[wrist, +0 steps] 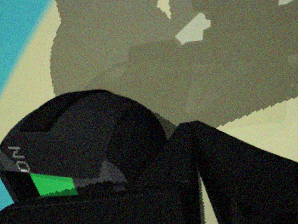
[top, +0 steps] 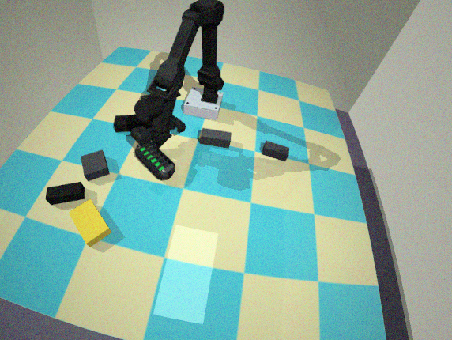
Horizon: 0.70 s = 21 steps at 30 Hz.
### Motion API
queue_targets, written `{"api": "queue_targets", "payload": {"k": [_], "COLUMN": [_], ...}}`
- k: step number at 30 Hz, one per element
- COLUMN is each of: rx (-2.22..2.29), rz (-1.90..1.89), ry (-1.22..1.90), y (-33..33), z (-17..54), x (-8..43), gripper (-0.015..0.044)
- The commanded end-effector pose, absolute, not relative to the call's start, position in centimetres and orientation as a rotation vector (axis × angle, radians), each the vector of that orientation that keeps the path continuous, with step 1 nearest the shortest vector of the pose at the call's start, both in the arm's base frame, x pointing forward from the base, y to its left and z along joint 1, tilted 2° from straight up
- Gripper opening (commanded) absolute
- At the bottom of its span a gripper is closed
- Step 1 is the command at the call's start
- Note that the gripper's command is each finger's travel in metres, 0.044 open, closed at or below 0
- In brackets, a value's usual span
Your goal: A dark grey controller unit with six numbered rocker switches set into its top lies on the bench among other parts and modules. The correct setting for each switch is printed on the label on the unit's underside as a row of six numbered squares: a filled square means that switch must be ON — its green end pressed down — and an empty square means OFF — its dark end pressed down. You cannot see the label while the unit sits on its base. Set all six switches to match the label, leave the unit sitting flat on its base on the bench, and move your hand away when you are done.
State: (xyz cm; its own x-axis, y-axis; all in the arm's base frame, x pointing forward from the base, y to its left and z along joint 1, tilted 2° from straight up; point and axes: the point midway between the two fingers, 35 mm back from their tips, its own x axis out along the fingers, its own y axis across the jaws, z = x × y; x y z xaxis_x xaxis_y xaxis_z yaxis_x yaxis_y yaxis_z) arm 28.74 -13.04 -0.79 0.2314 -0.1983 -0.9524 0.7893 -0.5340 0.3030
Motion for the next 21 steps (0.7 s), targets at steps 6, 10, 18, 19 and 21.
{"api": "queue_targets", "payload": {"k": [6, 10, 18, 19, 21], "rx": [1.647, 1.647, 1.647, 1.647, 1.647], "rz": [-1.432, -1.432, -1.432, -1.432, -1.432], "ry": [0.551, 0.551, 0.551, 0.551, 0.551], "y": [-13.70, -13.71, -13.71, -13.71, -13.72], "z": [-0.57, -0.57, -0.57, -0.57, -0.56], "x": [29.70, 29.71, 29.72, 29.72, 29.73], "gripper": [0.0000, 0.0000, 0.0000, 0.0000, 0.0000]}}
